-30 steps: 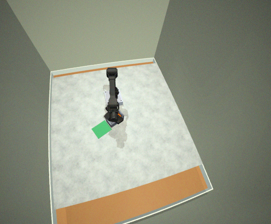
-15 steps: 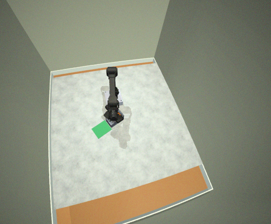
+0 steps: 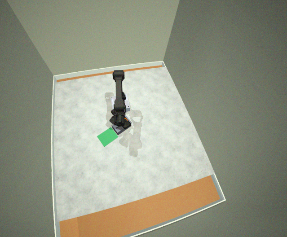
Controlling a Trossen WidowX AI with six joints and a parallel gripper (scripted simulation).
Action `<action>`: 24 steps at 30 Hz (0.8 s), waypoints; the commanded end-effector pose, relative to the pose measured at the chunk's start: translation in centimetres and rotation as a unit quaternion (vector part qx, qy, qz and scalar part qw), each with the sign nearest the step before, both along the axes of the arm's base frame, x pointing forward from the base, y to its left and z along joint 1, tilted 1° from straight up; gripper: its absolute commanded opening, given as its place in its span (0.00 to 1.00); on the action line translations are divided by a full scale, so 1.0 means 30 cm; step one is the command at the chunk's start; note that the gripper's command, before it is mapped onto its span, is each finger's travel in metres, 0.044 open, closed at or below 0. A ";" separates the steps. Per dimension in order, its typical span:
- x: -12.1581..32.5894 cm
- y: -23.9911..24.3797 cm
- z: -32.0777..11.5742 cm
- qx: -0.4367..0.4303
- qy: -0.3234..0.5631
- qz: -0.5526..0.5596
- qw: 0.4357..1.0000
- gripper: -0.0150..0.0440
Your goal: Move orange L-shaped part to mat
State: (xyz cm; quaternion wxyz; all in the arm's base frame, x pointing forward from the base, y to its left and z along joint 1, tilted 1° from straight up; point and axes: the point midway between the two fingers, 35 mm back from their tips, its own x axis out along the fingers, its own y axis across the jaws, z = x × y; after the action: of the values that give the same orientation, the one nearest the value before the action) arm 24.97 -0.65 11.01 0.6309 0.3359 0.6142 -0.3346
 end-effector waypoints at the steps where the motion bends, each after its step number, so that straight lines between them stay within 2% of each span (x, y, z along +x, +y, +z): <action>1: 0.004 0.001 0.026 0.001 -0.004 -0.002 1.000 0.25; 24: 0.018 -0.028 0.081 0.001 -0.004 -0.002 1.000 0.25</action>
State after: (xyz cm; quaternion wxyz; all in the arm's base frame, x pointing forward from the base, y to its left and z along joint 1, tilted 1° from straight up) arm 25.09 -0.94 13.33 0.6311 0.3365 0.6133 -0.3353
